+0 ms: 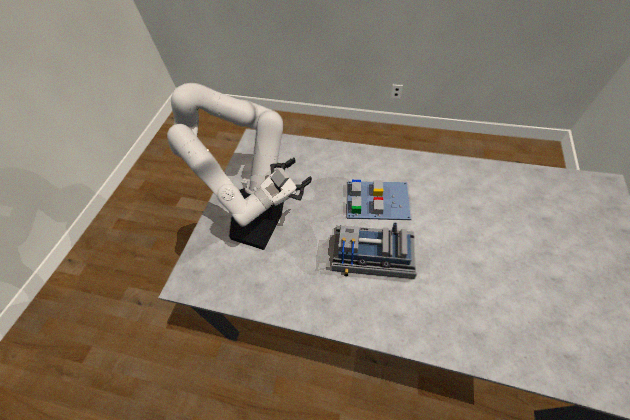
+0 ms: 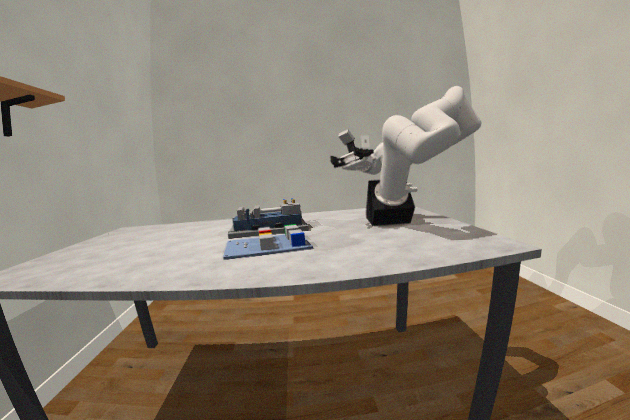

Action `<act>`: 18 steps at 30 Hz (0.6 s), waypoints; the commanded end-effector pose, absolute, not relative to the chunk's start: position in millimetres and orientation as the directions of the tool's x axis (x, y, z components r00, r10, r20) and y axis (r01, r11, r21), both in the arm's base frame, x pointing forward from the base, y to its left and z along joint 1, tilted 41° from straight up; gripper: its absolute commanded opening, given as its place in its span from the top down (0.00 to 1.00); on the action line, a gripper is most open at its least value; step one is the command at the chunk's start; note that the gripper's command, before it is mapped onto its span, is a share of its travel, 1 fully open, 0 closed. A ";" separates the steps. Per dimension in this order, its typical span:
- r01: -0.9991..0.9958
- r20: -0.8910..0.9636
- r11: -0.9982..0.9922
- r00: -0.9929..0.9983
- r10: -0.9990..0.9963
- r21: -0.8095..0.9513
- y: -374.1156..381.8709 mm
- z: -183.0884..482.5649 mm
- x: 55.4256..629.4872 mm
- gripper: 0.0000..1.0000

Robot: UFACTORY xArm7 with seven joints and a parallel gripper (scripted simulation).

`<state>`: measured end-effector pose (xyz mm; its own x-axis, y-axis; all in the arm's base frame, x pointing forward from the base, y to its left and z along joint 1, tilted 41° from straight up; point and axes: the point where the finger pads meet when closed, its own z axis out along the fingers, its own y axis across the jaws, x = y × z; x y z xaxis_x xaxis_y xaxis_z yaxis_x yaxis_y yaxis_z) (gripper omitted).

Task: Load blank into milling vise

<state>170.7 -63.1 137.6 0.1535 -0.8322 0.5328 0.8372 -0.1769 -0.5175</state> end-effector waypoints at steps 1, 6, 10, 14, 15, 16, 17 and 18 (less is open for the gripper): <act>0.837 0.535 -0.178 0.154 -0.831 -0.517 -63.5 137.9 170.7 0.00; 0.837 0.535 -0.178 0.154 -0.831 -0.517 -63.5 137.9 170.7 0.00; 0.837 0.535 -0.178 0.154 -0.831 -0.517 -63.5 137.9 170.7 0.00; 0.837 0.535 -0.178 0.154 -0.831 -0.517 -63.5 137.9 170.7 0.00; 0.837 0.535 -0.178 0.154 -0.831 -0.517 -63.5 137.9 170.7 0.00; 0.837 0.535 -0.178 0.154 -0.831 -0.517 -63.5 137.9 170.7 0.00; 0.837 0.535 -0.178 0.154 -0.831 -0.517 -63.5 137.9 170.7 0.00; 0.837 0.535 -0.178 0.154 -0.831 -0.517 -63.5 137.9 170.7 0.60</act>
